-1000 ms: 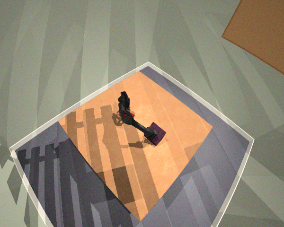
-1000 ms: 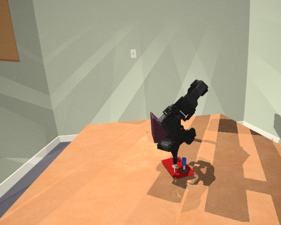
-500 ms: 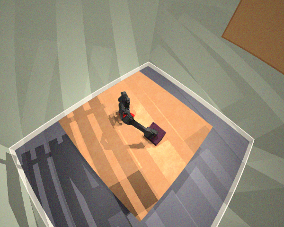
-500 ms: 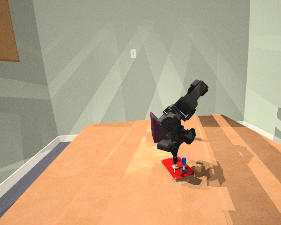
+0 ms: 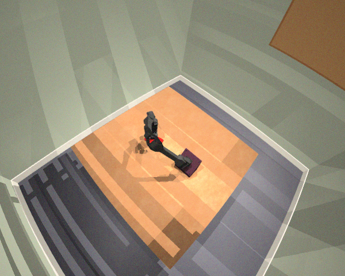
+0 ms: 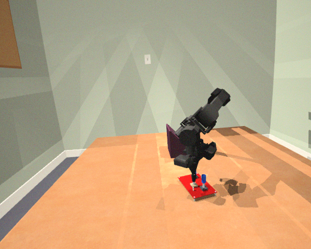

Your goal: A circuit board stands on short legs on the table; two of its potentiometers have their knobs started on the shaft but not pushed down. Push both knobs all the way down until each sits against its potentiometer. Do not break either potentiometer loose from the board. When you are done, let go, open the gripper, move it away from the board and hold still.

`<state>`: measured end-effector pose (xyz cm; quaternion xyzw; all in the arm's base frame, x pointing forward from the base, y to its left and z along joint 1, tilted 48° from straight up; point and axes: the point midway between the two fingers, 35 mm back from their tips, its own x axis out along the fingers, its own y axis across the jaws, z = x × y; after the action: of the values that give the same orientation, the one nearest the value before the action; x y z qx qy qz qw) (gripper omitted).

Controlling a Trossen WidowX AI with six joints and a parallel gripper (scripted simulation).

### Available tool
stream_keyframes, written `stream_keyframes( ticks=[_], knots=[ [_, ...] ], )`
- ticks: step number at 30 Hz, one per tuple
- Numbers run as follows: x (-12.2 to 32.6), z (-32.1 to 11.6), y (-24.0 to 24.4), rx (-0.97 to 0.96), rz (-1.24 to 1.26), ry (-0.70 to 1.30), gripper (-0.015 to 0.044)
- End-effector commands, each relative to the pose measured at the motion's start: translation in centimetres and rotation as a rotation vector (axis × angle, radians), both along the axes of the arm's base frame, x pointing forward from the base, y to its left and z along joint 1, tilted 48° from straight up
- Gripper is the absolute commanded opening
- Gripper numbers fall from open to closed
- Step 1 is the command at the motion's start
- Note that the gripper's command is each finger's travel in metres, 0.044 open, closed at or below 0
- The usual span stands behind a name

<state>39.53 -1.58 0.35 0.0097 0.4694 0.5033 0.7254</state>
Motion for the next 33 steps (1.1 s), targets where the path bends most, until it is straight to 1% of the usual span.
stream_keyframes(
  ticks=[1, 33],
  knots=[
    [0.15, -0.31, 0.71, -0.001, 0.013, -0.003, 0.0],
    [0.17, -0.59, 1.03, 0.0, 0.013, -0.003, 0.0]
  ],
)
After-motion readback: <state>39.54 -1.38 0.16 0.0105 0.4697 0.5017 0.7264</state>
